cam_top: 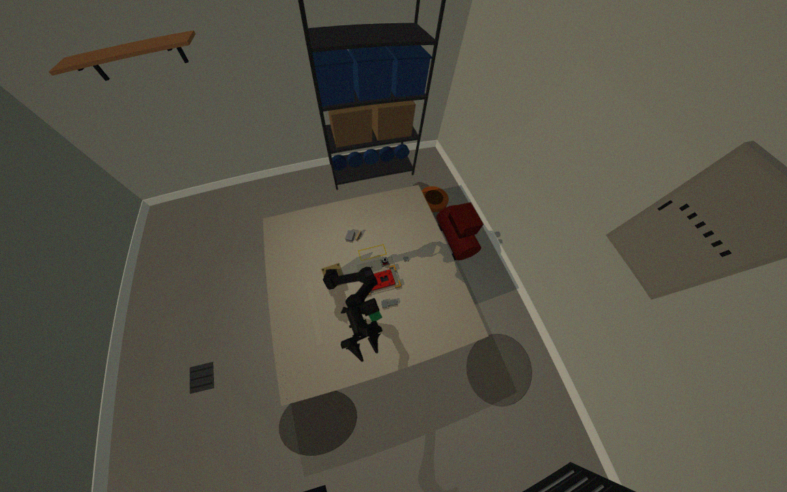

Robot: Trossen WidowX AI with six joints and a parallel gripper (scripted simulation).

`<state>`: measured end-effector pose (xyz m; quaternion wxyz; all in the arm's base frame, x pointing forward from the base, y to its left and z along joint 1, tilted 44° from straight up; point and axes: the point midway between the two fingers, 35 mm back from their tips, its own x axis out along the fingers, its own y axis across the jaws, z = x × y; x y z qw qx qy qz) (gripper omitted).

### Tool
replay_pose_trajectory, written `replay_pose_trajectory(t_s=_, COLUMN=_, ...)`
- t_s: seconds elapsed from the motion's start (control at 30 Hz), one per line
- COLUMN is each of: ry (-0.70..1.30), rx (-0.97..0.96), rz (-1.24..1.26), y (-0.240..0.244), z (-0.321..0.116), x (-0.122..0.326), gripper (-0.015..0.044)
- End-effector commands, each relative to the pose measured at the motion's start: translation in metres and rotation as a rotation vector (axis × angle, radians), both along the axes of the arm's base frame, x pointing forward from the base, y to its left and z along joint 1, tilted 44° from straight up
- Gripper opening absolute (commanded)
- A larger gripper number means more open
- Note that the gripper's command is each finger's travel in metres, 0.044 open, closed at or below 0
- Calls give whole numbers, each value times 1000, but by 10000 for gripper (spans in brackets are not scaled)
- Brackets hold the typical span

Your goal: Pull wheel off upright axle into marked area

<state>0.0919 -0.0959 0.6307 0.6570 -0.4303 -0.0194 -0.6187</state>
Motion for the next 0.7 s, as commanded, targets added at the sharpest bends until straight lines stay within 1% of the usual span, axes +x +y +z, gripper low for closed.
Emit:
replay_pose_trajectory(t_s=0.0, ry=-5, rx=0, rz=5, y=0, z=0, x=-1, gripper=374)
replay_pose_trajectory(t_s=0.1, ry=-76, rx=-3, rz=71, y=0, z=5, x=-15, gripper=300)
replay_pose_trajectory(t_s=0.37, ry=-316, rx=31, rz=278, y=-22, z=12, x=-59, gripper=300)
replay_pose_trajectory(t_s=0.67, ry=-569, rx=155, rz=467, y=-79, z=0, x=-86, gripper=300)
